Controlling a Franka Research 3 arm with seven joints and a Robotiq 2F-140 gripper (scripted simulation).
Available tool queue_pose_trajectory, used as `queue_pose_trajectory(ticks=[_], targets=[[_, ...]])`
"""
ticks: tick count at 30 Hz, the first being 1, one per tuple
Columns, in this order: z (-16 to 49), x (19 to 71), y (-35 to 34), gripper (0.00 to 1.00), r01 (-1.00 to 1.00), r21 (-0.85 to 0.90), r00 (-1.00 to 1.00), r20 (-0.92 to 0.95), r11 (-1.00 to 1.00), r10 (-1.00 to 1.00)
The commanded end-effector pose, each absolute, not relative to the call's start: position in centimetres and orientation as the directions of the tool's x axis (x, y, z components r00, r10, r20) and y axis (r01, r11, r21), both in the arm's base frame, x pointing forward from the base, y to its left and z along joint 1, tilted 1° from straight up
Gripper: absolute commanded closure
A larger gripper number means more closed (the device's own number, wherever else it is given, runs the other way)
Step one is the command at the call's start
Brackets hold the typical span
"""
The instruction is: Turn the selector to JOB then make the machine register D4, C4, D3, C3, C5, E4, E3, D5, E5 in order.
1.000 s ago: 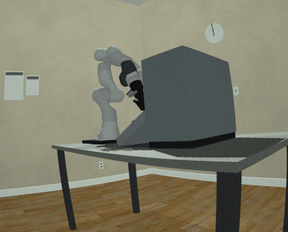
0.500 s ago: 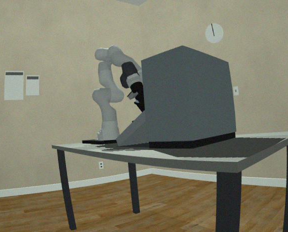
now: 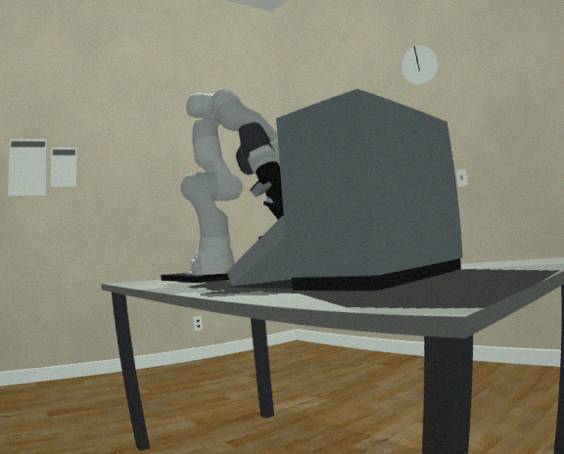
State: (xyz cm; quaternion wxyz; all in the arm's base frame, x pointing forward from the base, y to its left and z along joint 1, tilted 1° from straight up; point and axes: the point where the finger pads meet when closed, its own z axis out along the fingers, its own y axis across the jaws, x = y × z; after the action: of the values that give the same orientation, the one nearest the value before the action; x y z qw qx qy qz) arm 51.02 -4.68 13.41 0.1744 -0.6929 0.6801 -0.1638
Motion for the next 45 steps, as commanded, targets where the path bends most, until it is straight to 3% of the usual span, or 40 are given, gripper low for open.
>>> queue_pose_trajectory(ticks=[1, 45], targets=[[13.46, 51.13, -4.73, 0.9, -0.883, -0.468, 0.027, -0.007, -0.021, -1.0], [12.62, 51.58, -4.71, 0.9, -0.883, -0.468, 0.027, -0.007, -0.021, -1.0]])
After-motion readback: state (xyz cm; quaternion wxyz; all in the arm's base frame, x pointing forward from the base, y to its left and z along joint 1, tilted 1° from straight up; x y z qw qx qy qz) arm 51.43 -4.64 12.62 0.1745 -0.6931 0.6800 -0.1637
